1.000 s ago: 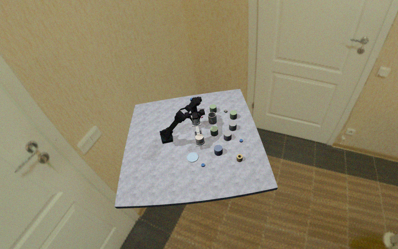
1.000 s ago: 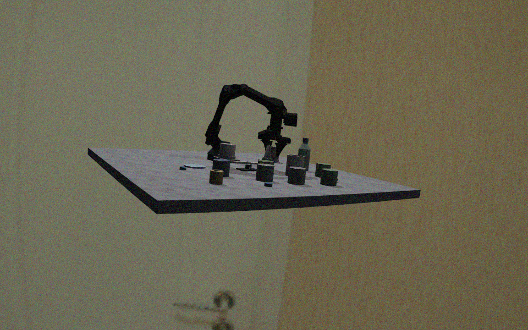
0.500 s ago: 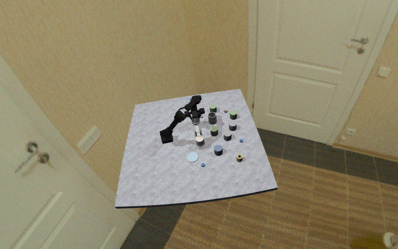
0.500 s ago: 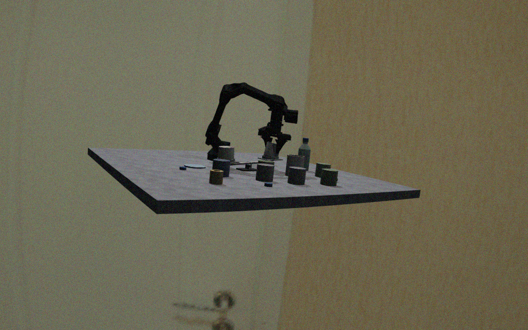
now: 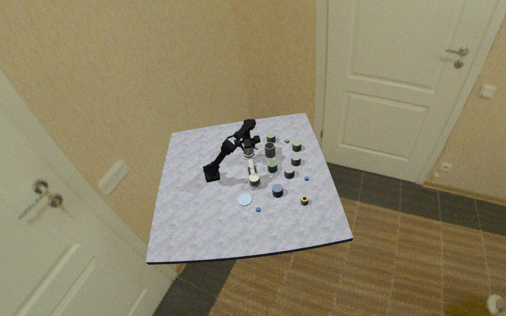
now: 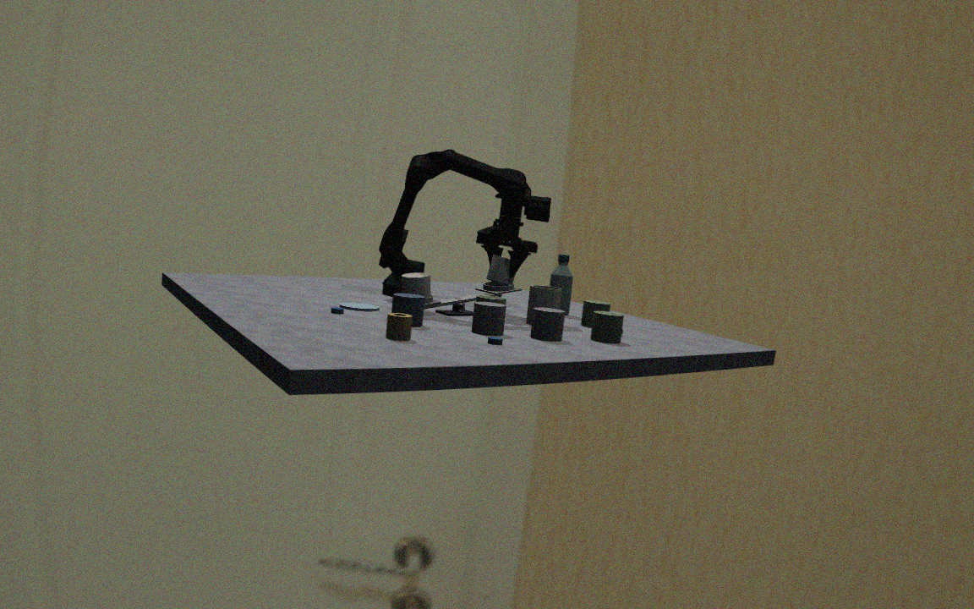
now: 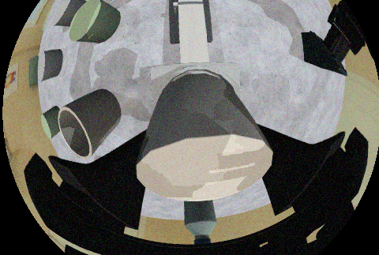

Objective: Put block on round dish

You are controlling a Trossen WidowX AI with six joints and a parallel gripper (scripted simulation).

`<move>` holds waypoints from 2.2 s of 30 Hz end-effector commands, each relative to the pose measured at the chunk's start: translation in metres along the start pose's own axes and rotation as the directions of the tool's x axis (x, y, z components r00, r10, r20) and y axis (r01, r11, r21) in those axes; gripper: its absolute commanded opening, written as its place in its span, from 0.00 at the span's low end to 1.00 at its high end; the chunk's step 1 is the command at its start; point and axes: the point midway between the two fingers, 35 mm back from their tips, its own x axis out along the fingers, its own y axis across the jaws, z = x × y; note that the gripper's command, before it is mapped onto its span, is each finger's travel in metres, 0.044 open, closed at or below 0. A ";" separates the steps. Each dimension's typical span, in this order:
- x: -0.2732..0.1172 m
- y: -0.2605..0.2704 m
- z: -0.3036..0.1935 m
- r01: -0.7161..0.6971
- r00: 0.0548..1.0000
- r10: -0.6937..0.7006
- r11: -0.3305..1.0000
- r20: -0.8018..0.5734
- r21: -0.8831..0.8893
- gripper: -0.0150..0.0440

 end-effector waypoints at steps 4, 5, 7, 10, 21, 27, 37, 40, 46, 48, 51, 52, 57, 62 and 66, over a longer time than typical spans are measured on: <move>-0.017 0.002 -0.008 -0.021 0.999 0.022 1.000 -0.031 0.012 0.25; -0.019 0.002 -0.008 -0.021 0.999 0.022 1.000 -0.031 0.012 0.25; -0.021 0.002 -0.008 -0.021 0.999 0.022 1.000 -0.031 0.012 0.25; -0.025 0.002 -0.008 -0.021 0.999 0.021 1.000 -0.031 0.012 0.25; -0.039 0.000 -0.007 -0.021 0.999 0.021 1.000 -0.031 0.011 0.25; -0.047 -0.001 -0.006 -0.020 0.999 0.021 1.000 -0.031 0.011 0.25; -0.060 -0.003 -0.005 -0.020 0.999 0.020 1.000 -0.030 0.011 0.25; -0.064 -0.004 -0.004 -0.020 0.999 0.020 1.000 -0.030 0.011 0.25; -0.072 -0.005 -0.003 -0.020 0.999 0.020 1.000 -0.029 0.011 0.25; -0.066 -0.004 -0.001 -0.017 1.000 0.017 1.000 -0.022 0.010 0.25; -0.066 -0.004 -0.001 -0.017 1.000 0.017 1.000 -0.022 0.010 0.25; -0.066 -0.004 -0.001 -0.017 1.000 0.017 1.000 -0.022 0.010 0.25; -0.066 -0.004 -0.001 -0.017 1.000 0.017 1.000 -0.022 0.010 0.25; -0.066 -0.004 -0.001 -0.017 1.000 0.017 1.000 -0.022 0.010 0.25; -0.066 -0.004 -0.001 -0.017 1.000 0.017 1.000 -0.022 0.010 0.25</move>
